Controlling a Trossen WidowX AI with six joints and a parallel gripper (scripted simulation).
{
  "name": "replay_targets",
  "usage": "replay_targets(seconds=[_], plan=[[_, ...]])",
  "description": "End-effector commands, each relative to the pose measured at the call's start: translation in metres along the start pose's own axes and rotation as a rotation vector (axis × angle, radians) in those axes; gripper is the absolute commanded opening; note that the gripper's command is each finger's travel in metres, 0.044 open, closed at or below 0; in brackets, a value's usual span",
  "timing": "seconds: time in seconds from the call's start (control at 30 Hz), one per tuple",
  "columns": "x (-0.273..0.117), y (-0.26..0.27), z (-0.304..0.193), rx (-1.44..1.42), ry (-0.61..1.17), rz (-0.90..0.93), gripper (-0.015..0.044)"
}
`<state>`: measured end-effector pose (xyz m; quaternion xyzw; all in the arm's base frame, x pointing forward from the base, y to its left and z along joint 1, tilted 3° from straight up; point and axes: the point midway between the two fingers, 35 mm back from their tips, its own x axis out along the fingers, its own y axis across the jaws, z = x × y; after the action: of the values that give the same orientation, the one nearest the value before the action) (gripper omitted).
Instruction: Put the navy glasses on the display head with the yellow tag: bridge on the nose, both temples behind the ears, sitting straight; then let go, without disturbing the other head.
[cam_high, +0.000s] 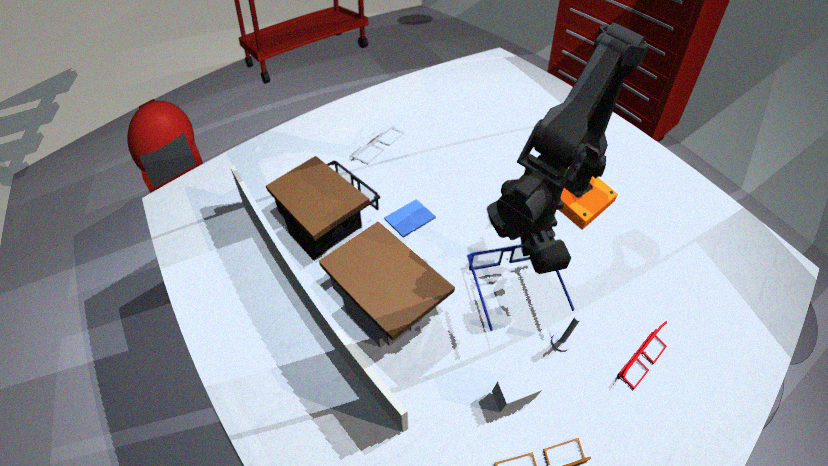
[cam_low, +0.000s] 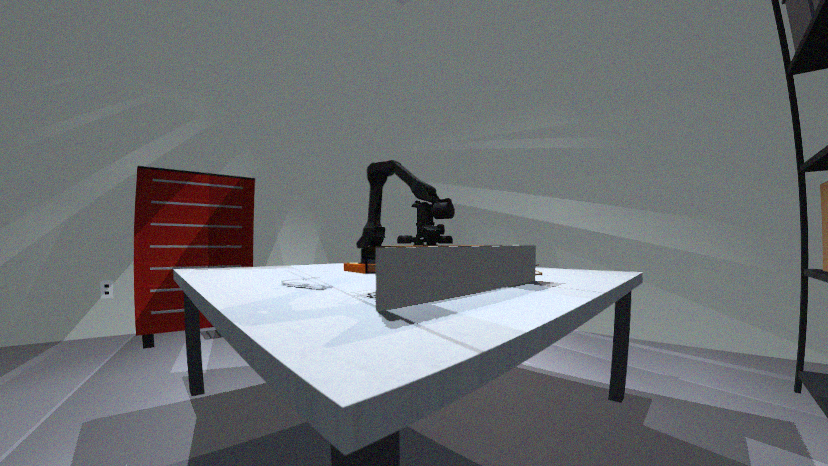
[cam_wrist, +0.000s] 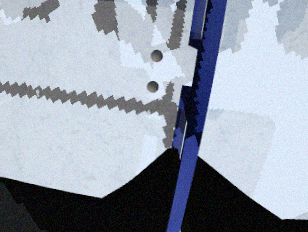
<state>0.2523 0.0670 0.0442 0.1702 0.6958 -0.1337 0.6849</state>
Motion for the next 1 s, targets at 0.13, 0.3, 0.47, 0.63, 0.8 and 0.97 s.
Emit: replay_targets(seconds=[0.13,0.3,0.47,0.63,0.8,0.97], plan=[[0.009,-0.002,-0.002,0.006,0.002,-0.005,0.0000],[0.013,-0.003,-0.002,0.006,0.002,-0.005,0.0000],[0.017,-0.003,-0.003,0.006,0.002,-0.005,0.0000],[0.019,-0.003,-0.003,0.006,0.002,-0.005,0.0000],[0.016,-0.002,-0.002,0.000,0.001,-0.001,0.0107],[0.016,-0.002,-0.002,0.000,0.001,-0.001,0.0107]])
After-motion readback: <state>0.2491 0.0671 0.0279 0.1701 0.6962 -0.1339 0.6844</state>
